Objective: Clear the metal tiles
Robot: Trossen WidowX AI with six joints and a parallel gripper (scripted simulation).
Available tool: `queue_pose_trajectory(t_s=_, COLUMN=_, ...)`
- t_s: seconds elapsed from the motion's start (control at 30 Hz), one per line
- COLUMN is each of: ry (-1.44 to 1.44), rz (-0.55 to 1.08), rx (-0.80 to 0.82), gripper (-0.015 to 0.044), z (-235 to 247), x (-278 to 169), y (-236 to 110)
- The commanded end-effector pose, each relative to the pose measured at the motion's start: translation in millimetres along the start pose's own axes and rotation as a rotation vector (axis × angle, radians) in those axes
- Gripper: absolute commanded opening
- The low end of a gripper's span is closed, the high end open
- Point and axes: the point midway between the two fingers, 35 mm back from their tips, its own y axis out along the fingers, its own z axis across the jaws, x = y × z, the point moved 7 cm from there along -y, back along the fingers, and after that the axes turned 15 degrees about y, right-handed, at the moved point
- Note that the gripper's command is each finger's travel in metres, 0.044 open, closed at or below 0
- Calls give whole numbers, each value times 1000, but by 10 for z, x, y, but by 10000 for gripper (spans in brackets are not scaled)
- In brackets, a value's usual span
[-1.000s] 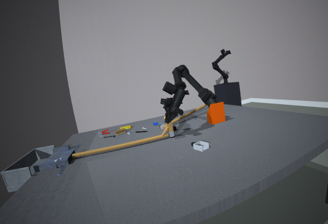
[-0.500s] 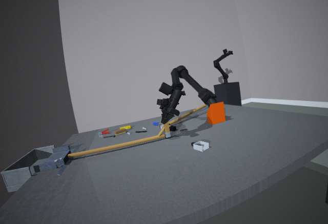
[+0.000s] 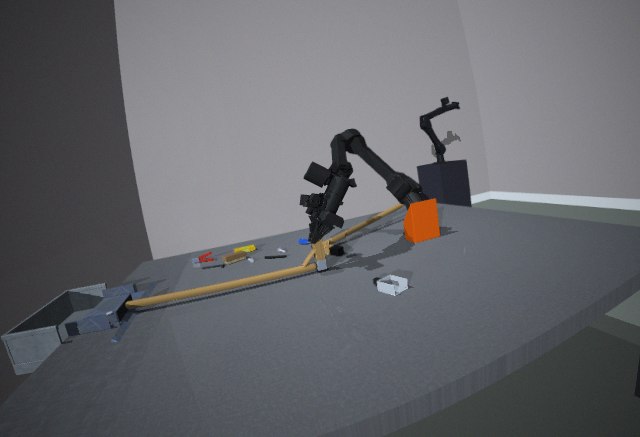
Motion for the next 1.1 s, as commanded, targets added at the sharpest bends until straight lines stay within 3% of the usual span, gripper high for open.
queue_pose_trajectory(t_s=0.0, ry=0, rz=-7, rx=6, gripper=0, z=31, x=76, y=27)
queue_pose_trajectory(t_s=1.07, ry=2, rz=-9, rx=6, gripper=0, z=158, x=424, y=281)
